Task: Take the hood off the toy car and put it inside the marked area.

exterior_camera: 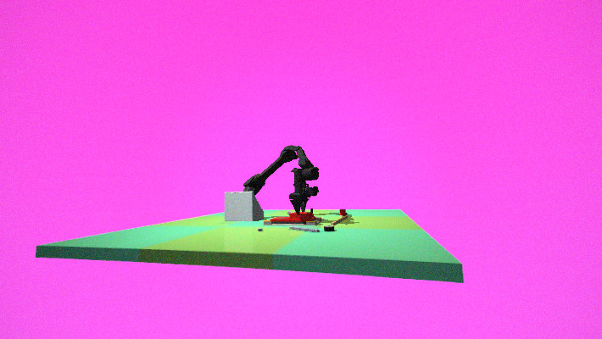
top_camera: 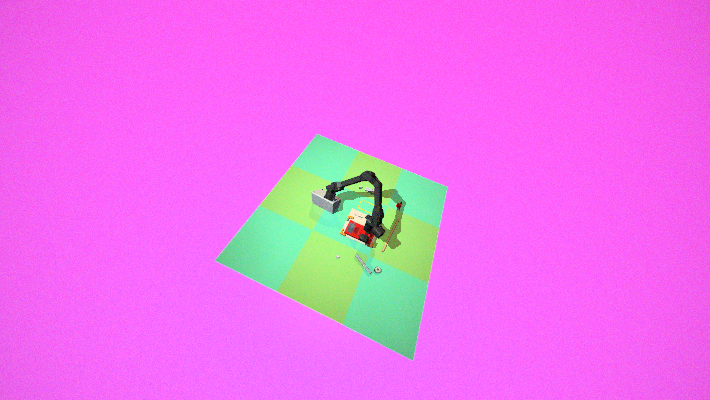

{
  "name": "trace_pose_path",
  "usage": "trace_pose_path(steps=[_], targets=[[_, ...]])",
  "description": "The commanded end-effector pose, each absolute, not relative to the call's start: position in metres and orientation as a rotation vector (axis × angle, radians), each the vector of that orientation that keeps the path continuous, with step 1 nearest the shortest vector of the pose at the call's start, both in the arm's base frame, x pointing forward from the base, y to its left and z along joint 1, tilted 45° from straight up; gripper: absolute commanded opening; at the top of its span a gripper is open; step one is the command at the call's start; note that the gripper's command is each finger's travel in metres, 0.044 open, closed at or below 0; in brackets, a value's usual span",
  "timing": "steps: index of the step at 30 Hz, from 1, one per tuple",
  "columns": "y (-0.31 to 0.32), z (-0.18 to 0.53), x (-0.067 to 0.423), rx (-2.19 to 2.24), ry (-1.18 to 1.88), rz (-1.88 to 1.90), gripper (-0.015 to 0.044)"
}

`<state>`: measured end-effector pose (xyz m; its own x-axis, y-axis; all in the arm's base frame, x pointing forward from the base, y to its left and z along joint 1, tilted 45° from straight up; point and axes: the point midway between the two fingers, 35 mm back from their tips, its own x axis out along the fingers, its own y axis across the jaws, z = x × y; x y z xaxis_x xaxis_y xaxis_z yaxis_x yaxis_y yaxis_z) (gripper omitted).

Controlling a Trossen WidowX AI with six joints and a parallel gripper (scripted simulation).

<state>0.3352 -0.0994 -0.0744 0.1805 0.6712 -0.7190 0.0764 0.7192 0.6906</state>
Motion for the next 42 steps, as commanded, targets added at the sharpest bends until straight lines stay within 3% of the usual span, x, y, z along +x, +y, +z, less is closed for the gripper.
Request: trace_pose_path(steps=[1, 19, 23, 32, 42], targets=[[-0.0964, -0.0765, 0.3351, 0.694, 1.346, 0.472, 0.0440], [-0.0902, -0.0827, 0.3366, 0.694, 1.346, 0.473, 0.0440], [-0.0929, -0.0810, 0.3368, 0.689, 1.344, 0.471, 0.0335], [-0.0929, -0.0810, 0.3368, 0.689, 1.344, 0.471, 0.0275], [-0.0963, -0.0777, 0.3361, 0.689, 1.344, 0.470, 0.0012]])
